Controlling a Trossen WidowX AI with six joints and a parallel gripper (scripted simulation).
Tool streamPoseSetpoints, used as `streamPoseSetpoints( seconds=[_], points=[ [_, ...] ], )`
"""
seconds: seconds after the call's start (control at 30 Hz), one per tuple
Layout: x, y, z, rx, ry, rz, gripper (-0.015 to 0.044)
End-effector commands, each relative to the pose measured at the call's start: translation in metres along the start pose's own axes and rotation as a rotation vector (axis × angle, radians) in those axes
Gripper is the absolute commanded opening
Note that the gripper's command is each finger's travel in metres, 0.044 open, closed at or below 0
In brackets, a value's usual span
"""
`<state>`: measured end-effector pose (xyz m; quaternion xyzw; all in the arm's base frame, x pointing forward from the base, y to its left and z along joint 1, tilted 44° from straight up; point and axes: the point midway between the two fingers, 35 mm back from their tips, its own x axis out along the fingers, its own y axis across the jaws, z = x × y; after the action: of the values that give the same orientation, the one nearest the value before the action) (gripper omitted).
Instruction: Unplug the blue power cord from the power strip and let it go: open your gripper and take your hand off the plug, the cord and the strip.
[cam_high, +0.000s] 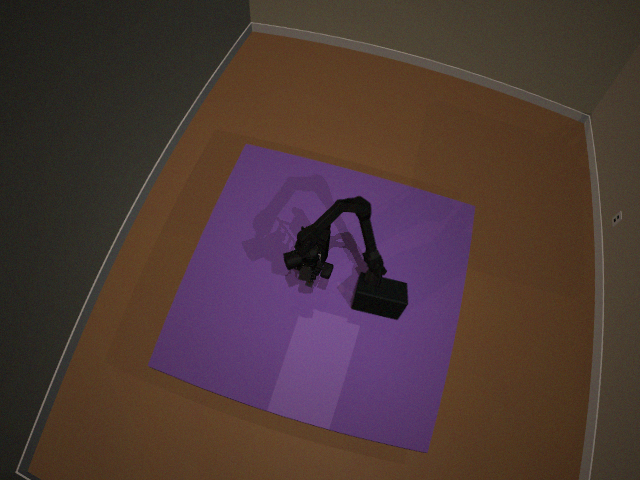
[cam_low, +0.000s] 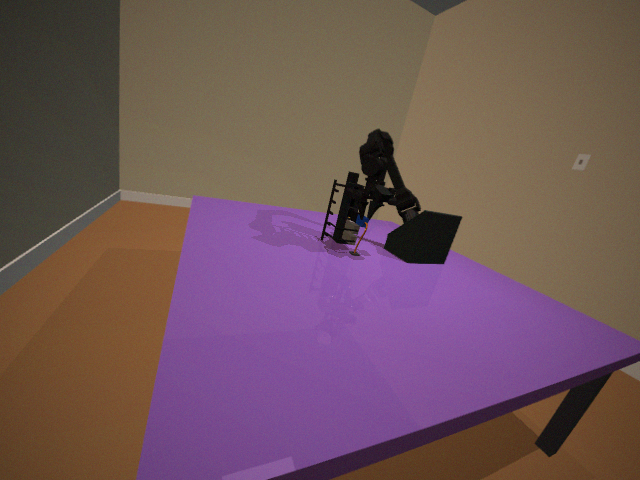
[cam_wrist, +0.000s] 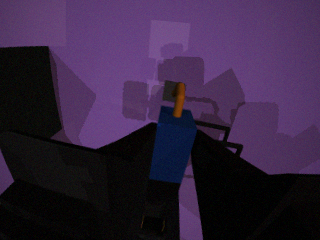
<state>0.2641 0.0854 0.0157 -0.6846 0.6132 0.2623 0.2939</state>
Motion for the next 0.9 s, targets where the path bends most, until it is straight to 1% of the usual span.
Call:
streamPoseSetpoints(
  seconds=[0.0, 0.33, 0.47, 0.6, 0.87],
  points=[
    [0.0, -0.002, -0.005, 0.01, -0.007, -0.009, 0.0079],
    [0.002, -0.002, -0.007, 0.01, -0.006, -0.009, 0.0341],
    [-0.003, -0.003, 0.013, 0.009, -0.009, -0.009, 0.044],
    [-0.011, -0.002, 0.051, 0.01, -0.01, -0.009, 0.044],
    [-0.011, -0.002, 0.053, 0.01, -0.01, -0.009, 0.044]
  ],
)
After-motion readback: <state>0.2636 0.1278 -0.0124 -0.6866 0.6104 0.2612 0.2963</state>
